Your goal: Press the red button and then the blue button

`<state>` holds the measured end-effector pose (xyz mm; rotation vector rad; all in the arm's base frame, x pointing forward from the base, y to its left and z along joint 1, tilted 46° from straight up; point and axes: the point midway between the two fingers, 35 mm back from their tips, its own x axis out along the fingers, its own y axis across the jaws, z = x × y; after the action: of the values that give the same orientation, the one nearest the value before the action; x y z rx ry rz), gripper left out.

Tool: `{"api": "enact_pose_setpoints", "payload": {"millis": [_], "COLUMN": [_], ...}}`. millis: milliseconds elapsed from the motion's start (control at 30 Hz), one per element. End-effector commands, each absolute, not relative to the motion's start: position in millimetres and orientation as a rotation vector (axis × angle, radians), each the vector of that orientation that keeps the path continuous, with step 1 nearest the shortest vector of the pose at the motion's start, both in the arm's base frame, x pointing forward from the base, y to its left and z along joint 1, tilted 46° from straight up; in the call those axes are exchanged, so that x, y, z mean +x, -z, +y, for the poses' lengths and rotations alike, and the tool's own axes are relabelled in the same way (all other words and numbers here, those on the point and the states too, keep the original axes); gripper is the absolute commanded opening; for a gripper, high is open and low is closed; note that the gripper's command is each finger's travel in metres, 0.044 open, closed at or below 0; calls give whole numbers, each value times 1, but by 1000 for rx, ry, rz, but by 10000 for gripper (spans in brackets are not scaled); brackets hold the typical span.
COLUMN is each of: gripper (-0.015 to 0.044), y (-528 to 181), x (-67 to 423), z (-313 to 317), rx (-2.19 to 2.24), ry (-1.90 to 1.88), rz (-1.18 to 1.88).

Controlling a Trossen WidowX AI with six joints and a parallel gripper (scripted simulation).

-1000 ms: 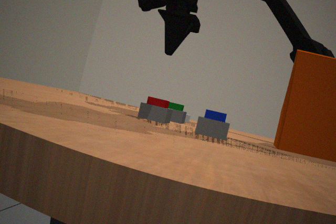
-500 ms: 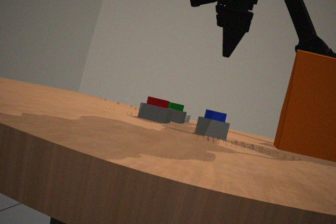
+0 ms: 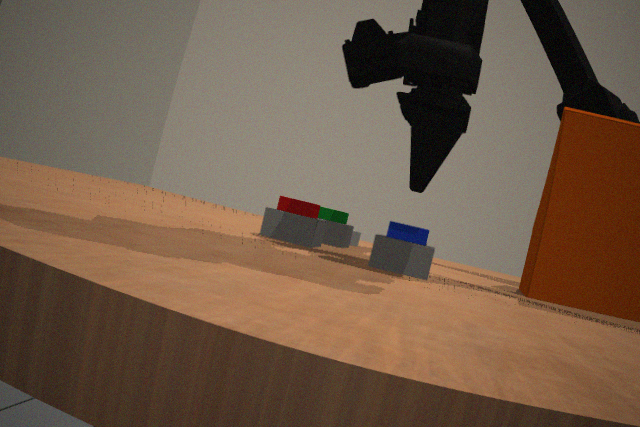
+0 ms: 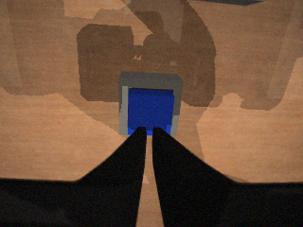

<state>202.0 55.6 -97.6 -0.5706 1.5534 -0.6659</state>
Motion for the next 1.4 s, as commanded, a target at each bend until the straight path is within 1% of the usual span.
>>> {"api": "enact_pose_setpoints", "payload": {"millis": [0,633,1300,1367], "gripper": [20,20,20,20], "y": [102,122,122,115], "x": [200,197,197,200], "z": [49,28,27,37], "rx": [-581,-582,-582,-574], "ry": [668,669,669,667], "rz": [1558,1558,1558,1552]}}
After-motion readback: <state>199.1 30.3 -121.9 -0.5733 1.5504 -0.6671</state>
